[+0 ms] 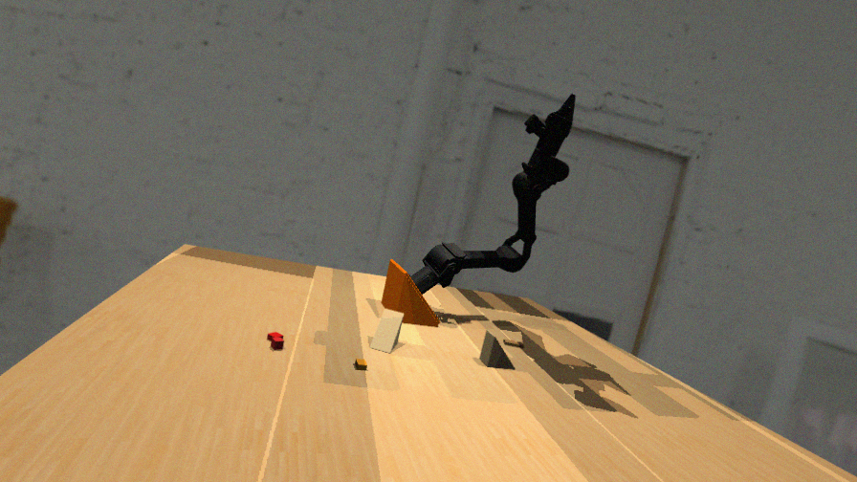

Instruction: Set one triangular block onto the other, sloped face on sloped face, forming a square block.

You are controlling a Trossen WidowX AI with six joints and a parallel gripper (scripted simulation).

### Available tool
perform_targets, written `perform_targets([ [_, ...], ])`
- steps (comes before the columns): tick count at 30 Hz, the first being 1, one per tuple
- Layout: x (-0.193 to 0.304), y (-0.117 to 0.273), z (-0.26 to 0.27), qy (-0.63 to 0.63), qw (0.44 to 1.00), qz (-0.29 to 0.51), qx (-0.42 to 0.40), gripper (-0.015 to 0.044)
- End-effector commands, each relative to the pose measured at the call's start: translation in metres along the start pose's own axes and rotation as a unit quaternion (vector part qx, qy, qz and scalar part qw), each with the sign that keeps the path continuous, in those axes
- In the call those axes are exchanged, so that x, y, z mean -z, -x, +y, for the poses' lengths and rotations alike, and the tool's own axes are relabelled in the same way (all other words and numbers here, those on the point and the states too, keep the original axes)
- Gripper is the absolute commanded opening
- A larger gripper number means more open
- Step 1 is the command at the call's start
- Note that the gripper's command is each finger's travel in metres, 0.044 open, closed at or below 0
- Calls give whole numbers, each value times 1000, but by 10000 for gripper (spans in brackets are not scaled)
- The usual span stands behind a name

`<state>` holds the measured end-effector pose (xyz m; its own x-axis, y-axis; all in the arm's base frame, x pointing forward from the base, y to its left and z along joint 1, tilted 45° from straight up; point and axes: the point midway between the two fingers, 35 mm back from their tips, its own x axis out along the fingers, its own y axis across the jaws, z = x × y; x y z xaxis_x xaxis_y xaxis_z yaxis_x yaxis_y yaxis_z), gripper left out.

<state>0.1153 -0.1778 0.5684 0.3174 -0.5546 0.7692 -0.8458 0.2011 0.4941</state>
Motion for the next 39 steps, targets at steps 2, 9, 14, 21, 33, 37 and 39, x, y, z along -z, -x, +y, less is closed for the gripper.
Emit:
perform_targets([
  [2, -29, -9, -58, 79, 992, -33, 96, 440],
  [9, -77, 1, -165, 206, 937, -46, 278, 440],
  [14, -105, 28, -238, 283, 868, -13, 408, 440],
  [21, -138, 95, -331, 364, 723, 91, 581, 440],
  [33, -161, 261, -423, 339, 420, 377, 752, 440],
  [37, -157, 327, -430, 270, 313, 498, 762, 440],
  [39, -153, 358, -429, 225, 267, 555, 755, 440],
])
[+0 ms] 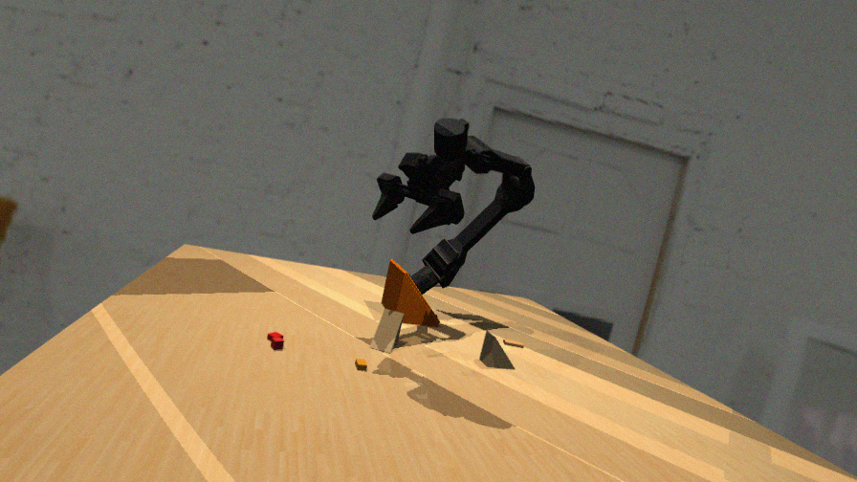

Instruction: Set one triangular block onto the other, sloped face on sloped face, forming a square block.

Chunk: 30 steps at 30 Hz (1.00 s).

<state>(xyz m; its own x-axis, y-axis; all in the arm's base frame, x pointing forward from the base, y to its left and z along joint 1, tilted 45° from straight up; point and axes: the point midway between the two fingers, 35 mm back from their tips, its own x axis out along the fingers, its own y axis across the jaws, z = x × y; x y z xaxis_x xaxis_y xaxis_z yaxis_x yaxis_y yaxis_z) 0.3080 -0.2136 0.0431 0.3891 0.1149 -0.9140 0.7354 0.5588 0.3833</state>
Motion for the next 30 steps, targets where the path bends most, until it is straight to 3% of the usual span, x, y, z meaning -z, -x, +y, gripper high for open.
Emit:
perform_targets([
  [1, 41, -29, -4, 75, 990, 120, -12, 440],
  [8, 130, -56, -9, 196, 908, 354, -109, 440],
  [30, 146, -74, -6, 198, 905, 360, -113, 440],
])
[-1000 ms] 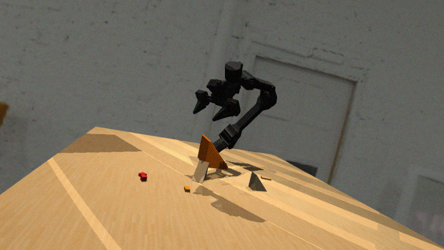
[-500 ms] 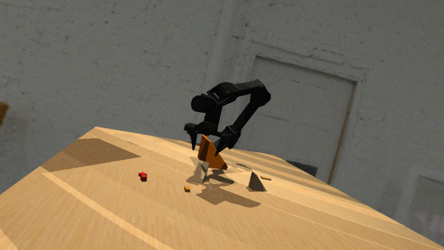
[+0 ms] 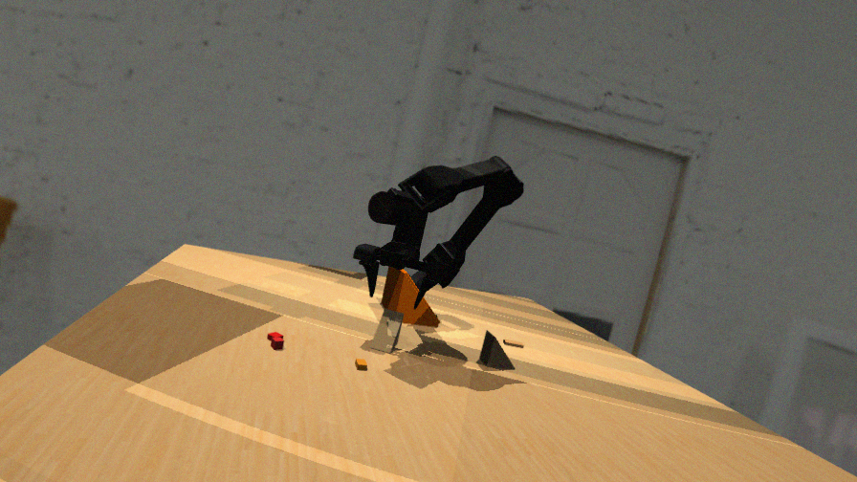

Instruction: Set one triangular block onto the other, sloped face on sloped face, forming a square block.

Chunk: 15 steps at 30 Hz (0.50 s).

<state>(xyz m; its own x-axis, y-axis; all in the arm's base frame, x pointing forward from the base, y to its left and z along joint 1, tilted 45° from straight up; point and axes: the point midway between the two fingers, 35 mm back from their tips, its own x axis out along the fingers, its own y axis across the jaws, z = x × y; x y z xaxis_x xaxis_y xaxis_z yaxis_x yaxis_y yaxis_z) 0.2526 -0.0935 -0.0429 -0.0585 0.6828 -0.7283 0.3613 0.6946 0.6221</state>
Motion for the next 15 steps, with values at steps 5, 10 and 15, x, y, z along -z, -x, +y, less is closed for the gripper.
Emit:
perform_targets([
  [5, 1, -14, 1, -5, 1000, 3, -3, 440],
  [10, 1, -22, 1, -5, 1000, 3, -3, 440],
  [15, 1, -31, 1, -5, 1000, 3, -3, 440],
])
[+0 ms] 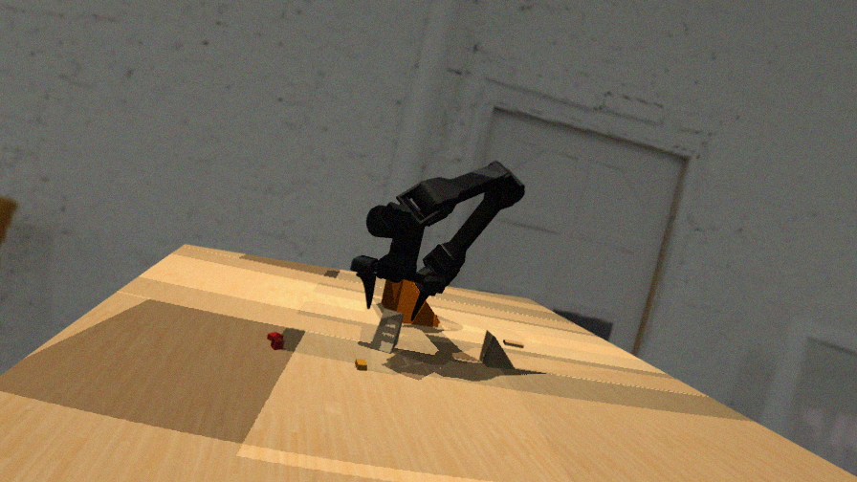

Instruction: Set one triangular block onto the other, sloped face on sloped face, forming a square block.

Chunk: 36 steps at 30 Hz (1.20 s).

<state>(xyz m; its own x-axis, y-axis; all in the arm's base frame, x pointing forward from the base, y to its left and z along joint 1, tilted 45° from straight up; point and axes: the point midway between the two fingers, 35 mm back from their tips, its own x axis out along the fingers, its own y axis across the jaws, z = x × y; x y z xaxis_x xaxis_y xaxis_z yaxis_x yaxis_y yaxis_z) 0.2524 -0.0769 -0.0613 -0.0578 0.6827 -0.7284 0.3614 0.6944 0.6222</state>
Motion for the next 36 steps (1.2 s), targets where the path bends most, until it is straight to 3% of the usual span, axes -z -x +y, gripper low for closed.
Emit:
perform_targets([
  [1, 2, -8, 1, -5, 1000, 3, -3, 440],
  [35, 9, -60, 2, -4, 1000, 4, -5, 440],
  [36, 9, -60, 2, -4, 1000, 4, -5, 414],
])
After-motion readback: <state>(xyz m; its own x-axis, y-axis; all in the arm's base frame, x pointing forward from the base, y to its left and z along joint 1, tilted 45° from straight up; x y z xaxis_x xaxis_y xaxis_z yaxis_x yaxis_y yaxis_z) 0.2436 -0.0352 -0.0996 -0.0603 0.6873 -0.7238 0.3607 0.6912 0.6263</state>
